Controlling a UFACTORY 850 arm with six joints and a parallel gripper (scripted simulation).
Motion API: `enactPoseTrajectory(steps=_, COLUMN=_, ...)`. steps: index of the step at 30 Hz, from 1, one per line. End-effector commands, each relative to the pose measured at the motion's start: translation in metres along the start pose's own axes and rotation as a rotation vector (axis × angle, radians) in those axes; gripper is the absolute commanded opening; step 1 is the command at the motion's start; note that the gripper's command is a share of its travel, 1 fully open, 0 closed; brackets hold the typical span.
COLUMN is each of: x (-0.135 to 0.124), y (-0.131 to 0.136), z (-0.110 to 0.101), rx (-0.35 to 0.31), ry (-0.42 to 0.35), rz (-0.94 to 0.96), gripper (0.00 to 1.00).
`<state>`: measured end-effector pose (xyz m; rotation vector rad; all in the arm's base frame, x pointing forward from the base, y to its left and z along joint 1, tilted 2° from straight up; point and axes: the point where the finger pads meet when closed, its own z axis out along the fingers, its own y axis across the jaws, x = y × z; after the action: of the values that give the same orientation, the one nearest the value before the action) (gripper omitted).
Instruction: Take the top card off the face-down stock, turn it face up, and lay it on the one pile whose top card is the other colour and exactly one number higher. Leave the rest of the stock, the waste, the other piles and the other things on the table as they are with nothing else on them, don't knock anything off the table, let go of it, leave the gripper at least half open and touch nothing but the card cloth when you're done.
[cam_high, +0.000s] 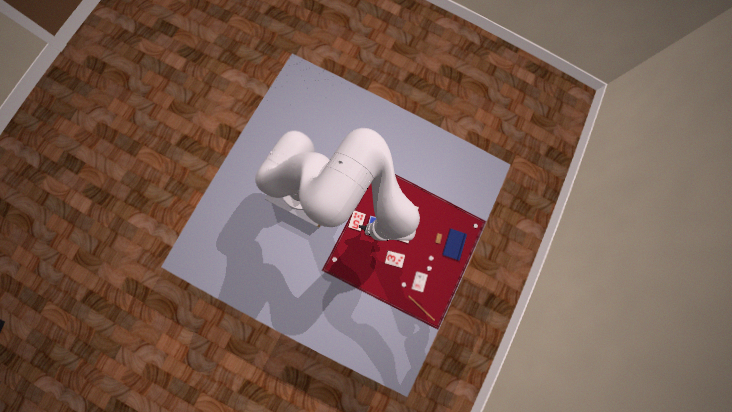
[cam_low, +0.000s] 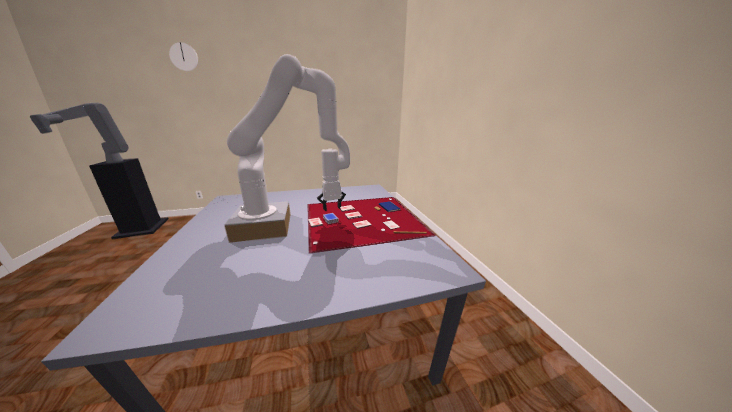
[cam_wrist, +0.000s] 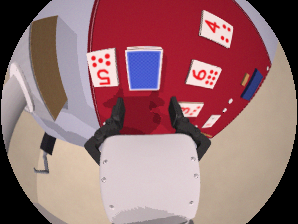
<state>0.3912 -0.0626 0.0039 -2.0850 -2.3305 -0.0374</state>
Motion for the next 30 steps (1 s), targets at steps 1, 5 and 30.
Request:
enactPoseTrajectory(steps=1, x=0.001, y=-0.005, z=0.008, rx=-0.006, ry=0.0, rz=0.0, gripper=0.86)
enactPoseTrajectory(steps=5, x=0.001, y=-0.005, z=0.011, rx=-0.007, ry=0.0, rz=0.0, gripper=0.86)
enactPoseTrajectory(steps=30, x=0.001, y=-0.005, z=0.04, rx=-0.007, ry=0.0, rz=0.0, gripper=0.86)
